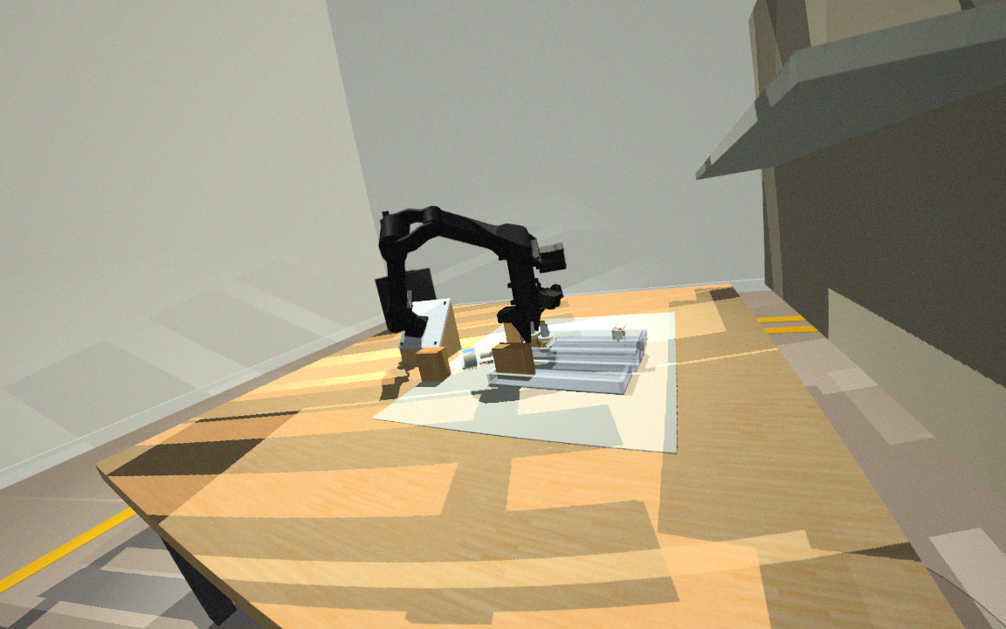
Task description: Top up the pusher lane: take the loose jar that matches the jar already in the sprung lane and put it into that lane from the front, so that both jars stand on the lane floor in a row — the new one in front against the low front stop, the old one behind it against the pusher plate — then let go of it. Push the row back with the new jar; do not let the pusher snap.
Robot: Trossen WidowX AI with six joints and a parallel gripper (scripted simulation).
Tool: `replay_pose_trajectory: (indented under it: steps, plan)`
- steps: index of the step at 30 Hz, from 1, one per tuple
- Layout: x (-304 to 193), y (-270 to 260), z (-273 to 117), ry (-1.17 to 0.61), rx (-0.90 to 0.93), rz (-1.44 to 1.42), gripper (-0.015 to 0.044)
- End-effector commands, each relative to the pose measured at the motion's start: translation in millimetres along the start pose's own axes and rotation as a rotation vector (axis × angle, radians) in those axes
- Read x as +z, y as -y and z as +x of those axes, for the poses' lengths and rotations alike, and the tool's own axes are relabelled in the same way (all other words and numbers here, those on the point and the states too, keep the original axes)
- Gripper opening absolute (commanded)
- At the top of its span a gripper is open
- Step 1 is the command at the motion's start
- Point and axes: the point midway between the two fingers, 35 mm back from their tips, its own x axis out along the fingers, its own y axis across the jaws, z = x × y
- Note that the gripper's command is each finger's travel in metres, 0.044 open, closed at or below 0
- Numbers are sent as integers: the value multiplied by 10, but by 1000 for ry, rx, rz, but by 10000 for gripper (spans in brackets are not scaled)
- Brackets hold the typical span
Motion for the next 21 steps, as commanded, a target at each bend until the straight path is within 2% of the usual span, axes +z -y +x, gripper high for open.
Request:
replay_pose_trajectory:
  steps: [1, 21]
  plan:
    - [35, 23, 26, 10, -6, 9, 0]
    - [21, 24, 77, 10, -7, 9, 0]
